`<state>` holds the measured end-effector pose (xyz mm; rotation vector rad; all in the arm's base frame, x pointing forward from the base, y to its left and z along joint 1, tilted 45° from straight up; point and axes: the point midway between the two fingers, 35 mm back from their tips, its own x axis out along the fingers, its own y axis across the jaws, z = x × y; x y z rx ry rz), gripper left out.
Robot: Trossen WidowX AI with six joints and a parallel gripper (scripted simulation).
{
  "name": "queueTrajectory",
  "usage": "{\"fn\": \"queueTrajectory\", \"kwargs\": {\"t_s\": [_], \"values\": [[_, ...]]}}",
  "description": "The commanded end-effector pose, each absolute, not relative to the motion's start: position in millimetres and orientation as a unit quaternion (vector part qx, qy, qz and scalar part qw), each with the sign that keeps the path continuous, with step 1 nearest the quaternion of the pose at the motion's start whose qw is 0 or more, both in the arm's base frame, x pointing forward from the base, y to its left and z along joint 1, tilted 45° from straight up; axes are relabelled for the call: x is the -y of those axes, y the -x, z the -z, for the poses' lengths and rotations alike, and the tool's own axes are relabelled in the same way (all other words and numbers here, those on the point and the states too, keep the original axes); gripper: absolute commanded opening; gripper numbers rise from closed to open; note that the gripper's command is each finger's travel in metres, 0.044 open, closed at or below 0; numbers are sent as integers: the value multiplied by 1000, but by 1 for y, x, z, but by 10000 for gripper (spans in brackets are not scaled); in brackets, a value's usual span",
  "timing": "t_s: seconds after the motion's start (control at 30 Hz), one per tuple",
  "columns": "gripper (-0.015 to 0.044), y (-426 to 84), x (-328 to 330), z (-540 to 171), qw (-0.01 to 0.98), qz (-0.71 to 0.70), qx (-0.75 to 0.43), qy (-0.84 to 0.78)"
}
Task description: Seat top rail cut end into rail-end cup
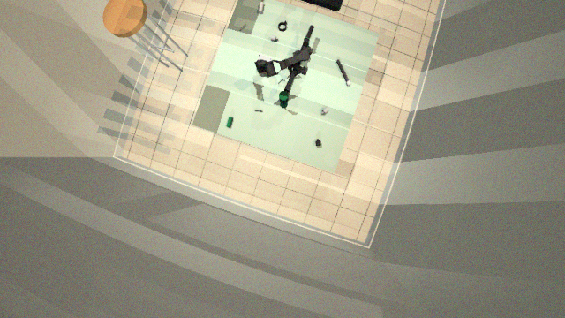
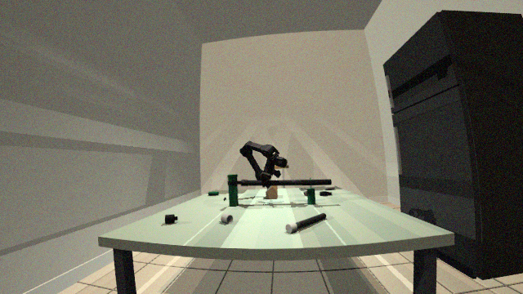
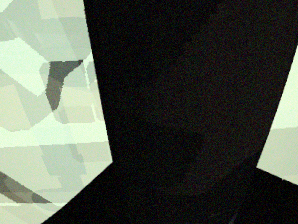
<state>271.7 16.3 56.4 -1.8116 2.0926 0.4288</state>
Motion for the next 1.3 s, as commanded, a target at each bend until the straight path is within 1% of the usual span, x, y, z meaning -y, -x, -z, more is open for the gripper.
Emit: {"fn": "queueTrajectory", "kwargs": {"t_s": [0.0,0.67,0.97,1.27], "values": [[0,-273,-14,-63,170,-149,-733,642],[0,-272,-4,-74,171,-149,-731,643],[0,-271,-5,-68,171,-151,-736,638],[236,-271,-5,-68,171,-151,-736,638]]}}
